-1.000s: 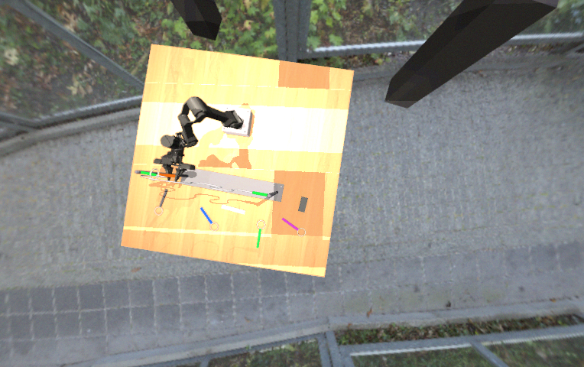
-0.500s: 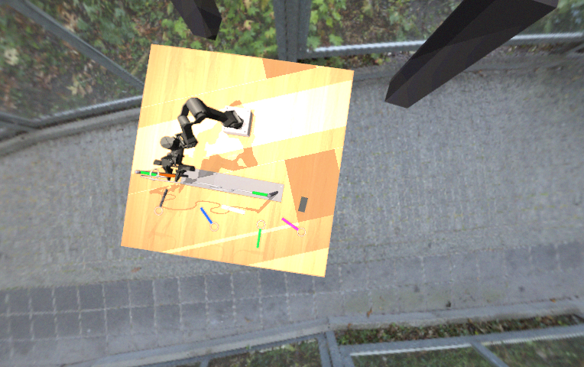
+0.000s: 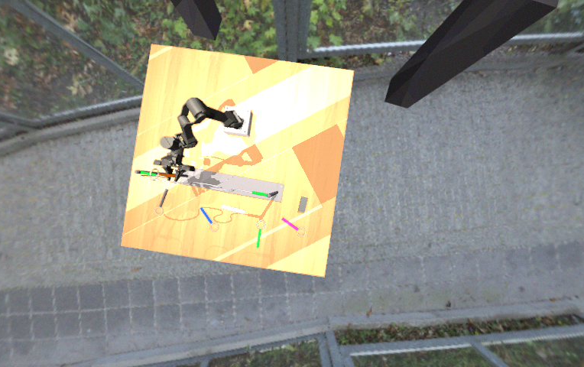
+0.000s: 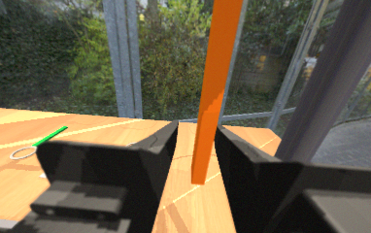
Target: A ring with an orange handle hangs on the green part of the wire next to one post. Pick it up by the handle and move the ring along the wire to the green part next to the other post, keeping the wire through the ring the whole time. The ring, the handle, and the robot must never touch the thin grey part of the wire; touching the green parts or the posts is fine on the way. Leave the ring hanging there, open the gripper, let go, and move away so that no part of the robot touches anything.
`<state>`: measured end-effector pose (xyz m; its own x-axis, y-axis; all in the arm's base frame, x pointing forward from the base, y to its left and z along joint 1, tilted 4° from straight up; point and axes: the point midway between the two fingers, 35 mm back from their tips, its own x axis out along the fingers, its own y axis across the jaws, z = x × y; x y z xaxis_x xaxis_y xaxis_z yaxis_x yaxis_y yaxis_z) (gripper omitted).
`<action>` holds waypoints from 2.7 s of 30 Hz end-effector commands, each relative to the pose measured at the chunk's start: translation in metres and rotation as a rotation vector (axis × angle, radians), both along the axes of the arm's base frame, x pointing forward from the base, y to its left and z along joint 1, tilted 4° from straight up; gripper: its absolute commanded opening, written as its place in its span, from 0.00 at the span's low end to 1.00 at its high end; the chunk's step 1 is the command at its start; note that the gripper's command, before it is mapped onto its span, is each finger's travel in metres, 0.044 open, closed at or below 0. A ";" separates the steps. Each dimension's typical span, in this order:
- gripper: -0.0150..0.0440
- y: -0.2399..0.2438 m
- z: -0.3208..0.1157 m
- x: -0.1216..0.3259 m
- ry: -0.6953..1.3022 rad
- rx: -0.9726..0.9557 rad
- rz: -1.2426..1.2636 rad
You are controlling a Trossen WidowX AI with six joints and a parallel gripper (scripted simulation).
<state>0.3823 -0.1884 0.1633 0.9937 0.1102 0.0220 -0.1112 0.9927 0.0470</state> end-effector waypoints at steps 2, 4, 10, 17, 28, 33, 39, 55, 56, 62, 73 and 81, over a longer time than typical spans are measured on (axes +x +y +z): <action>0.35 0.000 0.000 0.000 0.000 0.000 0.000; 0.29 0.000 0.000 0.000 0.000 0.000 0.000; 0.06 0.000 0.000 0.000 0.000 0.000 0.000; 0.00 0.000 0.000 0.000 0.000 0.000 0.000; 0.00 0.000 0.016 0.000 -0.001 -0.004 0.007; 0.00 0.000 0.016 0.000 -0.001 -0.004 0.007; 0.00 0.000 0.016 0.000 -0.001 -0.004 0.007; 0.00 0.000 0.016 0.000 -0.001 -0.004 0.007; 0.00 0.000 0.016 0.000 -0.001 -0.004 0.007; 0.00 0.000 0.016 0.000 -0.001 -0.004 0.007; 0.00 0.009 0.016 -0.001 0.000 -0.003 0.009; 0.00 0.018 0.016 -0.002 0.001 0.000 0.011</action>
